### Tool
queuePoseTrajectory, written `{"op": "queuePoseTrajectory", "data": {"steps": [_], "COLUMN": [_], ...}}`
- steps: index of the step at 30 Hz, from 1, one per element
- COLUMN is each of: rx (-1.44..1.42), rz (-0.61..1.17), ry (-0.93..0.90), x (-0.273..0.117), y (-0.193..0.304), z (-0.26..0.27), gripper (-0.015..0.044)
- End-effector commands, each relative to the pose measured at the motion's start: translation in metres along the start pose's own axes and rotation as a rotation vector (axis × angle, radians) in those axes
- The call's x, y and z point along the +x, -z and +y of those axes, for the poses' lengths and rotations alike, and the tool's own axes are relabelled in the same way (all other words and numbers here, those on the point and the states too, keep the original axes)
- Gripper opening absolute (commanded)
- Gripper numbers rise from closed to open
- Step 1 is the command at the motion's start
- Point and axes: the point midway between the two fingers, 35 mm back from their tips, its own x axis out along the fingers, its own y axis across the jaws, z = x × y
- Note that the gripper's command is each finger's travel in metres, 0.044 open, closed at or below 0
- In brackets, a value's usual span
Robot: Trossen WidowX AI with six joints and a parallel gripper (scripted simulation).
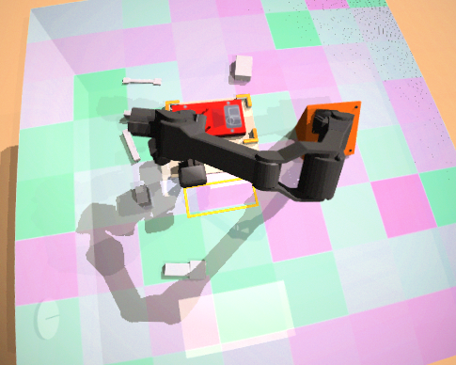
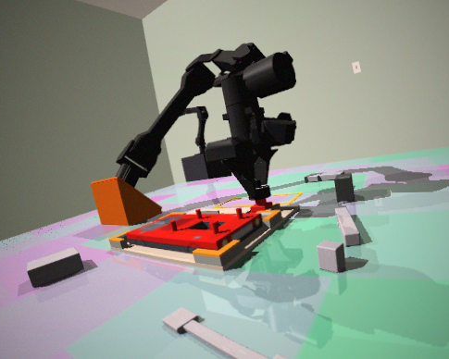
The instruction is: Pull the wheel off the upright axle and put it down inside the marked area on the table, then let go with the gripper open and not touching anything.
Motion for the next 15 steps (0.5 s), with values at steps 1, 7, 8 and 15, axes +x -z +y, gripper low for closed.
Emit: {"op": "queuePoseTrajectory", "data": {"steps": [1,7,8,15], "rx": [-0.004,-0.003,-0.003,-0.003], "rz": [-0.002,-0.003,-0.003,-0.003], "ry": [0.0,0.0,0.0,0.0], "x": [-0.0022,-0.0041,-0.0045,-0.0068], "y": [-0.0002,-0.0003,-0.0003,-0.0004], "z": [-0.0001,-0.0002,-0.0002,-0.0002], "gripper": [0.0,0.0,0.0,0.0]}}
